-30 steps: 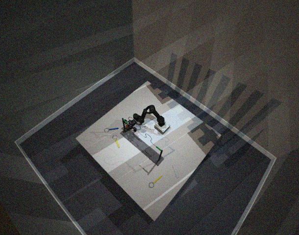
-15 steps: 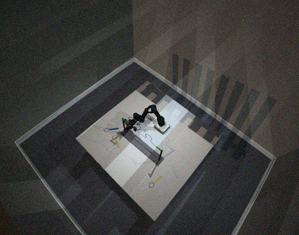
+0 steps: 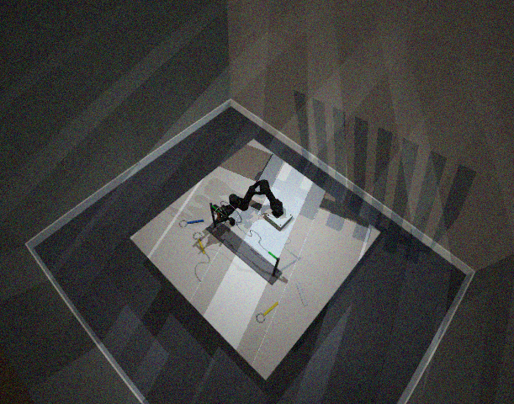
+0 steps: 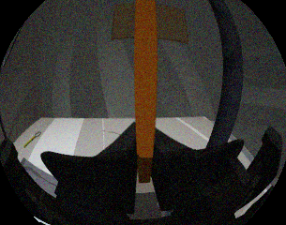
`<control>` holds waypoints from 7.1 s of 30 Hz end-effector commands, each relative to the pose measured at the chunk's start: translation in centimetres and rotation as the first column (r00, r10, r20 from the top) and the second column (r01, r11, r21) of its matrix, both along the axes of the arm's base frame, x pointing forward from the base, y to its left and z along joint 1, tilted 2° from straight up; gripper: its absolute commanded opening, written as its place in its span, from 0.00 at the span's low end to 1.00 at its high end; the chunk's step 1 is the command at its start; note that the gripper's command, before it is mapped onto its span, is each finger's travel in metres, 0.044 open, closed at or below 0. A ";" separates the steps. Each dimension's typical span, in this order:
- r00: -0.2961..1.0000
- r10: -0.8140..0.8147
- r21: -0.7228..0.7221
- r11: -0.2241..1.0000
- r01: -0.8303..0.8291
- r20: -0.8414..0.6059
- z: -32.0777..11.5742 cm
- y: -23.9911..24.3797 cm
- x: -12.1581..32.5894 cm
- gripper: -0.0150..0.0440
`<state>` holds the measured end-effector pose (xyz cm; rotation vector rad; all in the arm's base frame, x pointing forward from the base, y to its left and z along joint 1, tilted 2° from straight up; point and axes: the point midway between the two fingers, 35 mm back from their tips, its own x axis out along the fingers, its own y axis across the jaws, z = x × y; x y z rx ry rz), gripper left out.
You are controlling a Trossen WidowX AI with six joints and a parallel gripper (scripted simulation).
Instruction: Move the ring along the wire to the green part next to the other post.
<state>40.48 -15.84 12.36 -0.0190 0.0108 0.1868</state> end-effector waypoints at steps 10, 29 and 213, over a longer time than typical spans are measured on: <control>1.000 -0.003 0.009 1.000 0.003 -0.003 -0.1 1.2 -0.2 0.00; 1.000 -0.002 0.044 0.999 0.002 -0.010 -0.1 3.5 -0.6 0.00; 0.738 0.622 0.964 0.163 0.208 -0.264 25.7 14.2 -8.6 0.00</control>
